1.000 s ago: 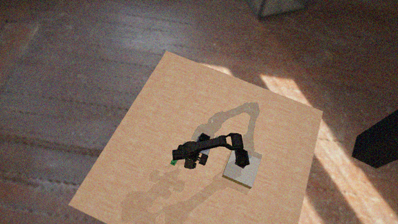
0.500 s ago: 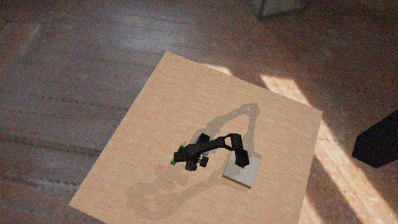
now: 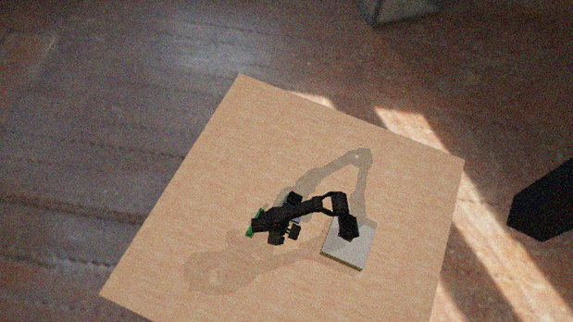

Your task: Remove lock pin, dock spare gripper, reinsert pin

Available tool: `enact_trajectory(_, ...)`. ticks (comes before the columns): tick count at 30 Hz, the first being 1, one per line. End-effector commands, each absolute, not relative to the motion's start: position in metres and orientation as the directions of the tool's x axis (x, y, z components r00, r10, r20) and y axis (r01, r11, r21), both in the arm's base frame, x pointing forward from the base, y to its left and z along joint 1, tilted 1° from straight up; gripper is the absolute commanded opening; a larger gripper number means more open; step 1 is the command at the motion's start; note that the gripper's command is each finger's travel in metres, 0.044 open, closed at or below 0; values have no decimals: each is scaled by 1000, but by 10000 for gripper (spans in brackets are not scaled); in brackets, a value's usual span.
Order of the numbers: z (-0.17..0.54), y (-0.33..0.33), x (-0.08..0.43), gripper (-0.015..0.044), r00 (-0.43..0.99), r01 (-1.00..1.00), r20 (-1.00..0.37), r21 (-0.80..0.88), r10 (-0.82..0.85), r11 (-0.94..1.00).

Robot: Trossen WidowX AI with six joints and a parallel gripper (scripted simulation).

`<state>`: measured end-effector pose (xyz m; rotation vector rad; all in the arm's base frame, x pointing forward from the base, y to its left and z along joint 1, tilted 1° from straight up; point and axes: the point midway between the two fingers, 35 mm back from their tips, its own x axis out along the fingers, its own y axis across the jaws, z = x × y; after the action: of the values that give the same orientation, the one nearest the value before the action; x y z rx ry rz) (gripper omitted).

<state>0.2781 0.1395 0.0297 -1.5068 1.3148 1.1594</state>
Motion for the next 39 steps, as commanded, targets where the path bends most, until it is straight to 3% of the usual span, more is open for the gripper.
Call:
enact_trajectory(1, 30, 137, 278, 0, 38, -991, -968, -4, -247, -136)
enact_trajectory(39, 30, 109, 282, 0, 30, -991, -968, 5, -248, -136)
